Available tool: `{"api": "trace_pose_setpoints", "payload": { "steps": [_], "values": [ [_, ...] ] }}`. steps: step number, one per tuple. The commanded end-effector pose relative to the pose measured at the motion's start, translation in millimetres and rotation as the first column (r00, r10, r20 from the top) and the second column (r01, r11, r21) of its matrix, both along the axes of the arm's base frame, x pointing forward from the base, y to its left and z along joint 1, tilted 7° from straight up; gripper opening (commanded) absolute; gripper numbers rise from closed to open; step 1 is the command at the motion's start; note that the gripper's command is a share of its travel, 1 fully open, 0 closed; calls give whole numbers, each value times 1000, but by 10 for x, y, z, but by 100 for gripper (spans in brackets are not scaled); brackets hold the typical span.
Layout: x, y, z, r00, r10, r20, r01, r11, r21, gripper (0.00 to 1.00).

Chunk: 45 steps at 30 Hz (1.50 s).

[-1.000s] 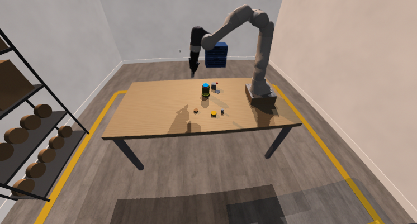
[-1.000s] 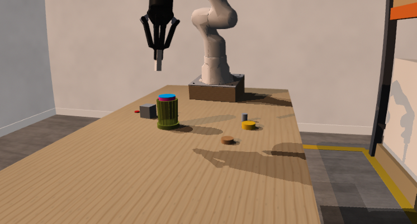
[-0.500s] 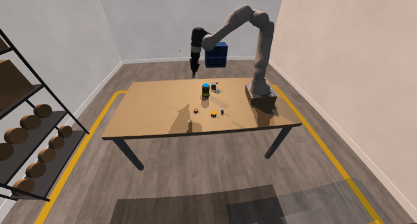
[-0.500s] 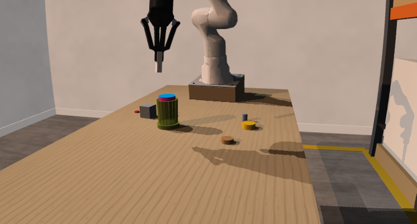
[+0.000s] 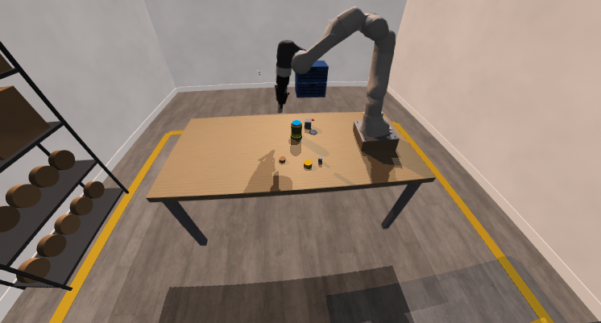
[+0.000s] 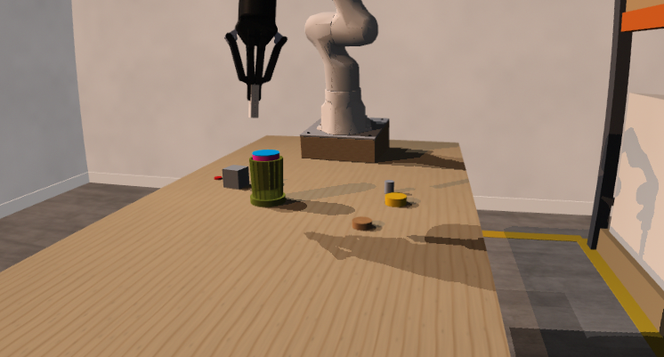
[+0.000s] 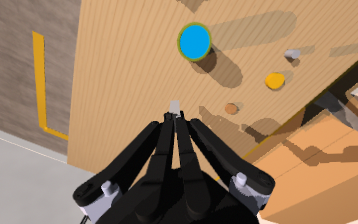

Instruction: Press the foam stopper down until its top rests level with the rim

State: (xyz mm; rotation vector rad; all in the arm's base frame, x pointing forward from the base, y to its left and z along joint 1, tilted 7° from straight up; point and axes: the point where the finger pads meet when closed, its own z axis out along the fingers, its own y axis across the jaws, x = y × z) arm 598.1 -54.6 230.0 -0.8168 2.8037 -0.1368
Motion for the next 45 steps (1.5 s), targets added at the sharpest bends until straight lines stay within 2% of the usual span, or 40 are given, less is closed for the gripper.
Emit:
{"api": "trace_pose_setpoints", "payload": {
  "steps": [1, 3, 4, 18, 19, 45],
  "values": [
    [3, -14, 7, 1000, -19, 4, 19, 1000, 4, 0],
    [3, -14, 7, 1000, -19, 4, 19, 1000, 4, 0],
    [-67, -29, -55, 998, -57, -5, 57, 998, 15, 0],
    [-67, -29, -55, 998, -57, -5, 57, 998, 15, 0],
    [-134, -45, -113, 995, -94, -13, 94, 995, 24, 0],
    [-199, -59, -169, 991, -129, -21, 130, 991, 32, 0]
  ]
}}
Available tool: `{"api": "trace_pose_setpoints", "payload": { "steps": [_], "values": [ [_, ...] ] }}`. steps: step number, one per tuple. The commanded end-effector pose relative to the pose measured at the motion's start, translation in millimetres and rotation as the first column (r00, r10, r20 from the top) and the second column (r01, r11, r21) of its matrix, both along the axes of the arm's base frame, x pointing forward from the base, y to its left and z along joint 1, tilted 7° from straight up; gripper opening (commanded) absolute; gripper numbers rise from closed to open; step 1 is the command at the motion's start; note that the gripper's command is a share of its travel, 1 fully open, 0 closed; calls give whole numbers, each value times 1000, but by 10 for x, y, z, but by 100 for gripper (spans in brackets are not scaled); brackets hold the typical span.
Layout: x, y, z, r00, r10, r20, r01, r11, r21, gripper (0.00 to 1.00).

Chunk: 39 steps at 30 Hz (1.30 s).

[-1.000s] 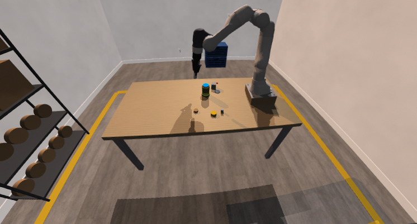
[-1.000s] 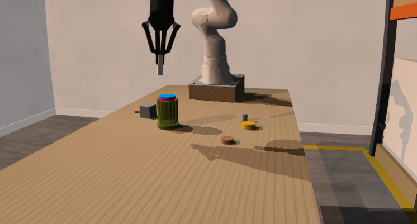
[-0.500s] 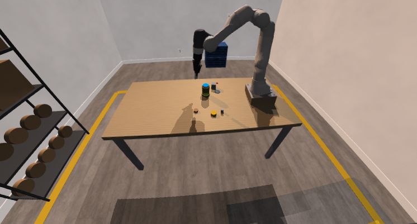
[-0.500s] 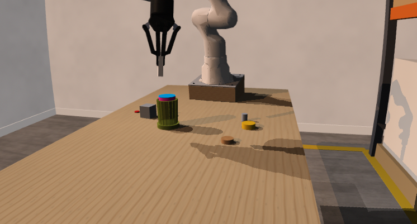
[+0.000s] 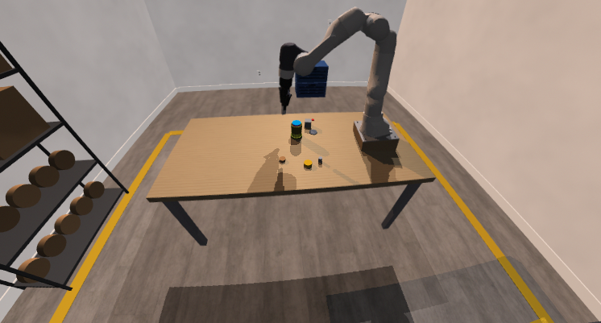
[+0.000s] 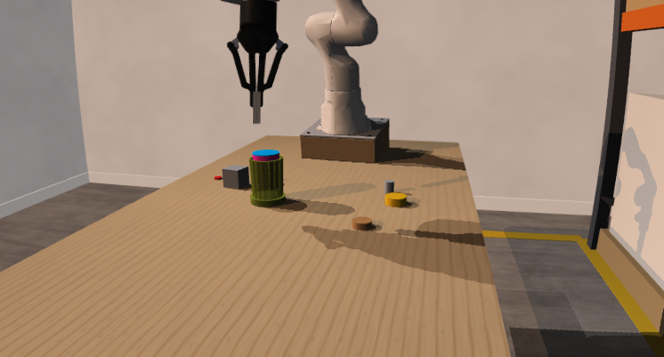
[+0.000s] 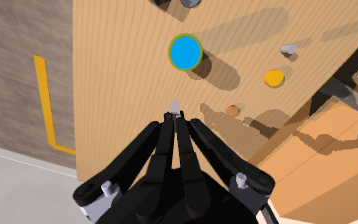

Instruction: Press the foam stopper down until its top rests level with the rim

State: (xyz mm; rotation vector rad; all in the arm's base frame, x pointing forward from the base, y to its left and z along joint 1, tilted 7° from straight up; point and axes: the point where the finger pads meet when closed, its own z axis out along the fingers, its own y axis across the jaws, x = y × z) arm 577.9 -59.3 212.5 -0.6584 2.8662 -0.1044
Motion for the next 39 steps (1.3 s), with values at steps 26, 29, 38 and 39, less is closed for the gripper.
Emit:
{"api": "trace_pose_setpoints", "payload": {
  "steps": [26, 29, 38, 39],
  "values": [
    [-121, -39, -97, 996, -84, -11, 85, 996, 20, 0],
    [-121, -39, -97, 996, -84, -11, 85, 996, 20, 0],
    [-180, -52, -145, 993, -115, -18, 116, 993, 26, 0],
    [-180, -52, -145, 993, -115, -18, 116, 993, 26, 0]
  ]
}}
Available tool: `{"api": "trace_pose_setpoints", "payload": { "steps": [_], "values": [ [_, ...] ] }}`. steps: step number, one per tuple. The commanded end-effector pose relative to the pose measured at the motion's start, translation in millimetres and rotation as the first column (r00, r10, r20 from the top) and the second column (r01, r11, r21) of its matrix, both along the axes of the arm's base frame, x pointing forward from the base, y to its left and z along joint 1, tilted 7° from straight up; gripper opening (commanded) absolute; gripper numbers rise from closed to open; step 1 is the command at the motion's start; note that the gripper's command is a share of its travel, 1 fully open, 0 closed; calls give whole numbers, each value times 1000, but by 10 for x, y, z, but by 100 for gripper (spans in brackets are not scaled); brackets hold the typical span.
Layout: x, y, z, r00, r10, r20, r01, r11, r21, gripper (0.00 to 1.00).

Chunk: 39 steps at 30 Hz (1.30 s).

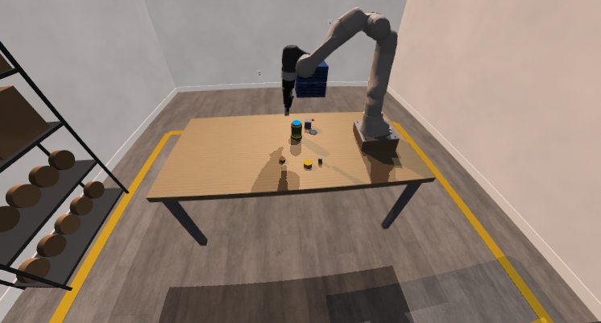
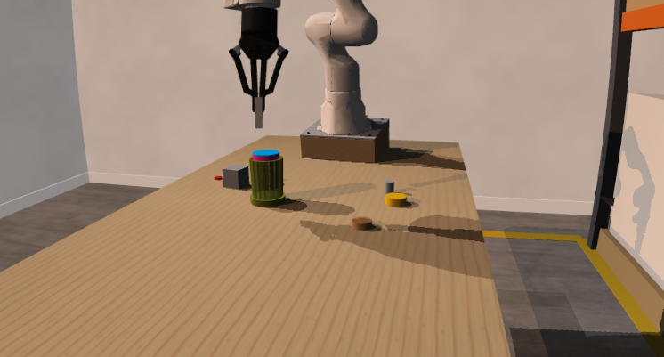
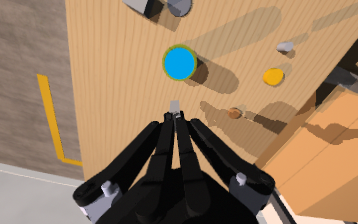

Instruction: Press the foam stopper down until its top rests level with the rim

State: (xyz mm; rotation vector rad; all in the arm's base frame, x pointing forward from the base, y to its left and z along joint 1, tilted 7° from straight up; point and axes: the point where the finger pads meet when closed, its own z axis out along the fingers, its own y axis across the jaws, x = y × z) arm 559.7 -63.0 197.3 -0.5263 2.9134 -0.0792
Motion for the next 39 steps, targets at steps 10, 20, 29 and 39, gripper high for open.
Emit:
{"api": "trace_pose_setpoints", "payload": {
  "steps": [10, 20, 29, 39],
  "values": [
    [-54, -26, -38, 999, -54, -2, 54, 998, 11, 0],
    [-107, -38, -80, 997, -82, -8, 82, 996, 17, 0],
    [-107, -38, -80, 997, -82, -8, 82, 996, 17, 0],
    [-157, -48, -119, 994, -108, -14, 109, 994, 22, 0]
  ]
}}
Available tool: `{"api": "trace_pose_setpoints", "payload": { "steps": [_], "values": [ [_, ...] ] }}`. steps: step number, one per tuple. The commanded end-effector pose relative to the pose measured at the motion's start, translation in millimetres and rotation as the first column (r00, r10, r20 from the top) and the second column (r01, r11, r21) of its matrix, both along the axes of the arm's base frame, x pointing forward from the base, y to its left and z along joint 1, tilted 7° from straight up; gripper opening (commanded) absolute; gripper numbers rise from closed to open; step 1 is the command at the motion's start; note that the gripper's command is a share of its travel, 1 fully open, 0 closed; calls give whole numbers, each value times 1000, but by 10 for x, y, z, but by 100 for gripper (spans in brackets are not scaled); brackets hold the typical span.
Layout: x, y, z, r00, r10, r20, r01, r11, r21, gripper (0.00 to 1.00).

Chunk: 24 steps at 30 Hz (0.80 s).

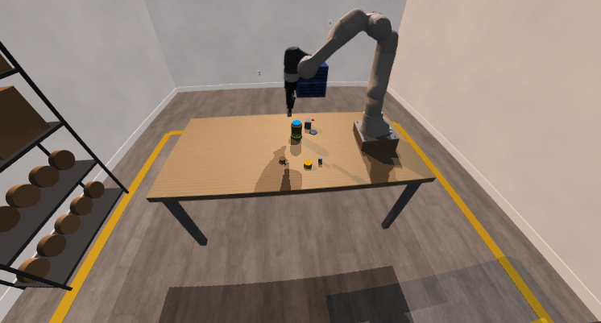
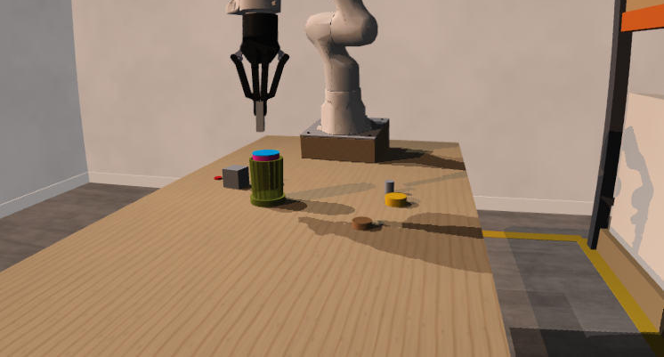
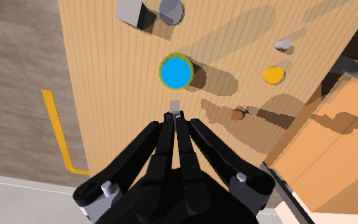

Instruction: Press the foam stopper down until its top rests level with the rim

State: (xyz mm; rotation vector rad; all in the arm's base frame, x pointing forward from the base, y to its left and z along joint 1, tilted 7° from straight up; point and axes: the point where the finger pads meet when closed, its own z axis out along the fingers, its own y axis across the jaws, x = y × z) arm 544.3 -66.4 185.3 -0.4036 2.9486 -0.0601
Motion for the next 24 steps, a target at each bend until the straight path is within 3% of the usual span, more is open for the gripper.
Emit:
{"api": "trace_pose_setpoints", "payload": {
  "steps": [1, 24],
  "values": [
    [-3, -14, 1, 1000, -25, 3, 25, 1000, 4, 0],
    [-96, -33, -70, 997, -74, -7, 74, 997, 14, 0]
  ]
}}
